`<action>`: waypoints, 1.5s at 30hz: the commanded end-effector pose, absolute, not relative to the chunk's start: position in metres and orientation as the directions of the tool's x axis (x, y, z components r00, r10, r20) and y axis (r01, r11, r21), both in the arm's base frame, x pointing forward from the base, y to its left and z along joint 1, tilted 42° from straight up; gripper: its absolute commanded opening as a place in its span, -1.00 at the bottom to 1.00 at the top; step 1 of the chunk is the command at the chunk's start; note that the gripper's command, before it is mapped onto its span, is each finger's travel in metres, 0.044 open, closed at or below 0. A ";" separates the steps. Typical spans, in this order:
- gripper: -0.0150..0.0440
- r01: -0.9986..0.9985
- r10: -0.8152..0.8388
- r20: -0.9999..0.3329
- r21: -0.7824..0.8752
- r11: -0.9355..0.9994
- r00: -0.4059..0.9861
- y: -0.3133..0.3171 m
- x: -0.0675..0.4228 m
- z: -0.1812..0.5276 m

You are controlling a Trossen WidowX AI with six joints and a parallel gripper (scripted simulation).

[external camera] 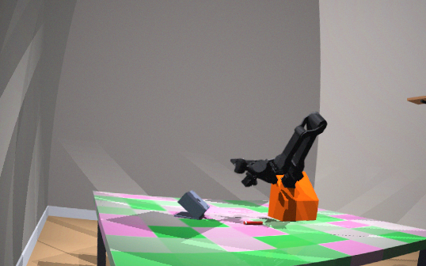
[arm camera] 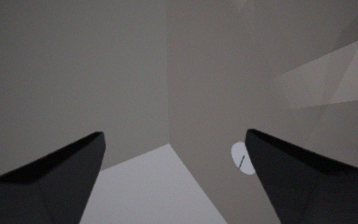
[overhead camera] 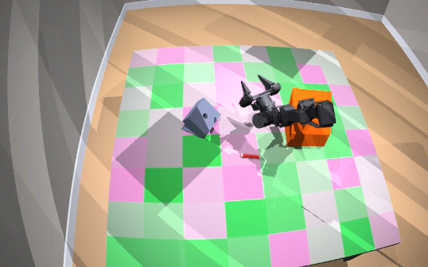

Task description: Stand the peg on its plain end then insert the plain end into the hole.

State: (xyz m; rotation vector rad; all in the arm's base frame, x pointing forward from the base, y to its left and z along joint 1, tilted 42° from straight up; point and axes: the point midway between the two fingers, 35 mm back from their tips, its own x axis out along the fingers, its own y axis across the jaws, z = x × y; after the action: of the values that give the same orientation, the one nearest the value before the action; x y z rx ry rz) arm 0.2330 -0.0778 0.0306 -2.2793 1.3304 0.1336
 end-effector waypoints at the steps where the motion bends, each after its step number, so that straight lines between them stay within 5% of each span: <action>1: 0.95 -0.839 -0.790 -0.325 -0.368 -0.401 0.520 -0.078 0.233 0.030; 25: 1.00 -0.768 -0.492 -0.649 -0.638 -0.065 0.580 -0.028 0.275 -0.007; 45: 1.00 -0.757 -0.164 -0.856 -0.512 0.405 0.491 0.024 0.286 -0.023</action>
State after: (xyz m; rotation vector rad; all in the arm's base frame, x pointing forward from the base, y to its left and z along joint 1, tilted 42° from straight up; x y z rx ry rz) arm 0.2857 0.0152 -0.0218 -1.2146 1.0151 0.4458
